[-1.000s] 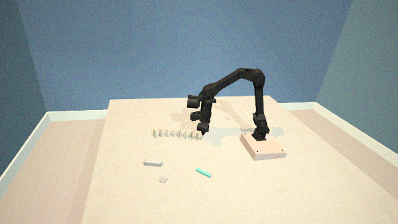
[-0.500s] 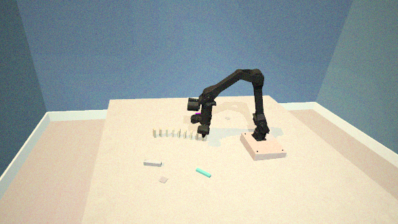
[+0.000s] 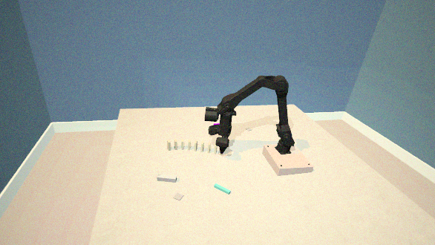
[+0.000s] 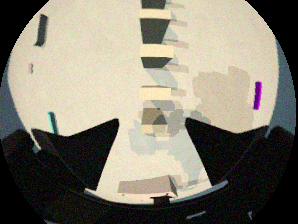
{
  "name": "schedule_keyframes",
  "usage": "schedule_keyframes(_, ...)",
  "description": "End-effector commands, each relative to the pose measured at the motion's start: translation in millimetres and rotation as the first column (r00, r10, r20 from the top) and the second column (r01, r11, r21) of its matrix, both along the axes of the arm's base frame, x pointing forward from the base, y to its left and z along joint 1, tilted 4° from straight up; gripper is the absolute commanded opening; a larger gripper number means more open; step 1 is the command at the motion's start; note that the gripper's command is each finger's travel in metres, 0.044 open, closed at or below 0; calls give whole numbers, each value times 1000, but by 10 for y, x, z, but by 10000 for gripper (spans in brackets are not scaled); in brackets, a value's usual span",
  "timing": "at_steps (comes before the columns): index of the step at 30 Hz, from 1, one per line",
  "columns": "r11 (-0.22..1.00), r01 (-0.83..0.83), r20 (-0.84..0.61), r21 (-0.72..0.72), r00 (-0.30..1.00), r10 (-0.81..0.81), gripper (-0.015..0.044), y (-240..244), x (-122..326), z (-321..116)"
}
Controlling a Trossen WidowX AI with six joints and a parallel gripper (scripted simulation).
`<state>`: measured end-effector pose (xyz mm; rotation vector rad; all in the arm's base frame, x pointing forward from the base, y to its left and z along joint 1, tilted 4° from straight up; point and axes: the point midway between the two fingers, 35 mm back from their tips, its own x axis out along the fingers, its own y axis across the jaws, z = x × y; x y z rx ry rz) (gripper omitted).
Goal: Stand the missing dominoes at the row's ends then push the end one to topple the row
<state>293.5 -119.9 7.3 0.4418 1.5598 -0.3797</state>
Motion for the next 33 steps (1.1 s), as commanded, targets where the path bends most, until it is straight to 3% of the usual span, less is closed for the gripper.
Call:
schedule_keyframes(1,1000,1,1,-2,1000,-1,440,-30,49,212)
schedule_keyframes(8,1000,0,3,-1,1000,0,440,-61,36,1233)
schedule_keyframes(15,1000,0,3,-1,1000,0,440,-58,26,1286)
schedule_keyframes(17,998,-64,5,-1,998,64,387,-51,16,1262)
schedule_keyframes(20,943,-334,17,1,942,334,309,-16,-33,1154)
schedule_keyframes(23,804,-594,30,0,804,594,230,23,-91,1038)
schedule_keyframes(27,515,-857,46,-7,514,856,125,78,-178,882)
schedule_keyframes(31,147,-989,59,-20,145,988,20,137,-276,727)
schedule_keyframes(33,19,-1000,62,-25,18,998,0,157,-310,677)
